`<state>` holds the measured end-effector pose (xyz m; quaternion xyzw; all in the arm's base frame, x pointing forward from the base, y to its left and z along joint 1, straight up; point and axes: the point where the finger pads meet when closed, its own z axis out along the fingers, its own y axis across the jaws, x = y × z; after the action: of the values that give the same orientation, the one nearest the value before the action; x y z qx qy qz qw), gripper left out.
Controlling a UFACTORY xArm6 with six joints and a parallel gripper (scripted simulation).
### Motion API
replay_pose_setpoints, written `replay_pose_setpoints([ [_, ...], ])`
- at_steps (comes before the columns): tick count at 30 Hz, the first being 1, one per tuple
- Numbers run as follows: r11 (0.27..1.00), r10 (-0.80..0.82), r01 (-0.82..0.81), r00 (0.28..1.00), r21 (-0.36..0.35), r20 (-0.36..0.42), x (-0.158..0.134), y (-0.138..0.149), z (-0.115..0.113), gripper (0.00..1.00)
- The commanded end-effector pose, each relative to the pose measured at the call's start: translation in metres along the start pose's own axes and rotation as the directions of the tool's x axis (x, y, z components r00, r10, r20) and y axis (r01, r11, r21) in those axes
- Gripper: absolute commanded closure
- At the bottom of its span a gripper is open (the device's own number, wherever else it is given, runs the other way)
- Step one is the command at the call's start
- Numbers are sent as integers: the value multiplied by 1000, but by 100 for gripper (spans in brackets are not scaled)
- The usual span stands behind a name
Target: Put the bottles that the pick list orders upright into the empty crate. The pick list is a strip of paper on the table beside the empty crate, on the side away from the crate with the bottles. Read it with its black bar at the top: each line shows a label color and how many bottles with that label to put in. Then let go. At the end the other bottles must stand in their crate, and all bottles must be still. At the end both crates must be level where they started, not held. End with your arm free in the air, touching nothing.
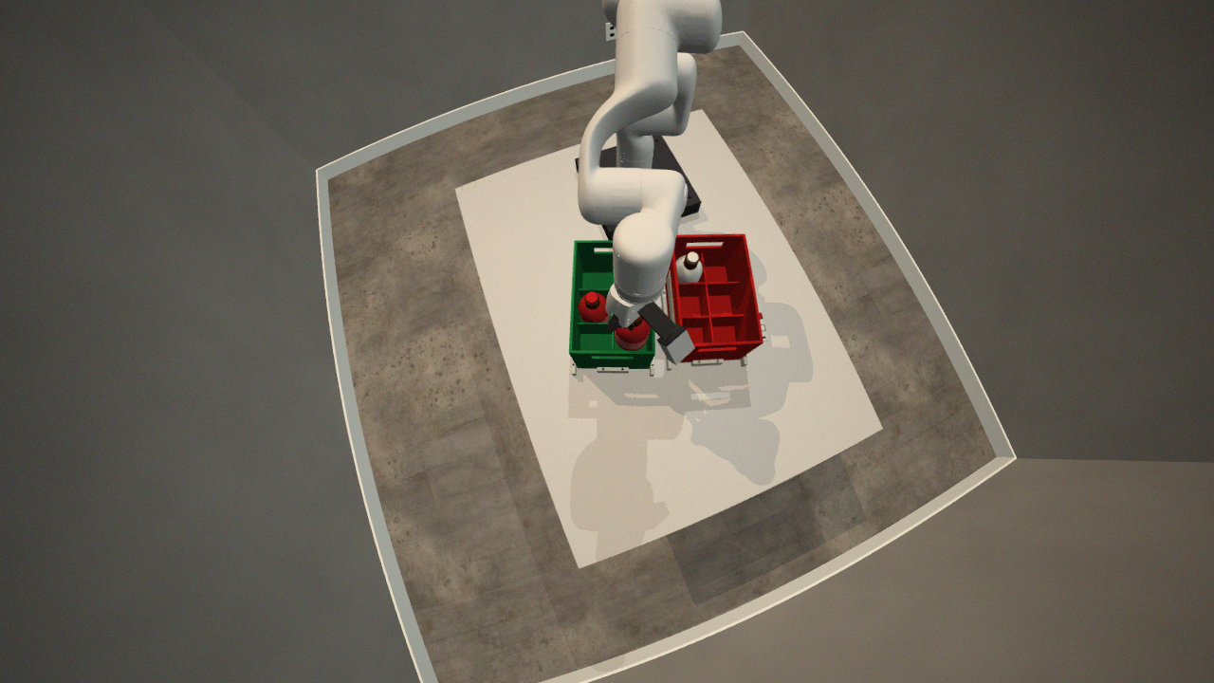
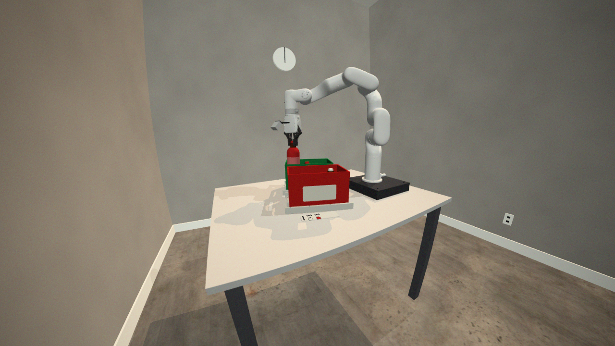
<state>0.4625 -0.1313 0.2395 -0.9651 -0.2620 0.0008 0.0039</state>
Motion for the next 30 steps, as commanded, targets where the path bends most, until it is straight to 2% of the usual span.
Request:
replay_pose_setpoints([
  [1,1000,0,0,1000,-4,-3,1,1,-10,100],
  [25,1000,0,0,1000,-4,-3,1,1,-43,100],
  [30,1000,0,0,1000,-4,-3,1,1,-44,100],
])
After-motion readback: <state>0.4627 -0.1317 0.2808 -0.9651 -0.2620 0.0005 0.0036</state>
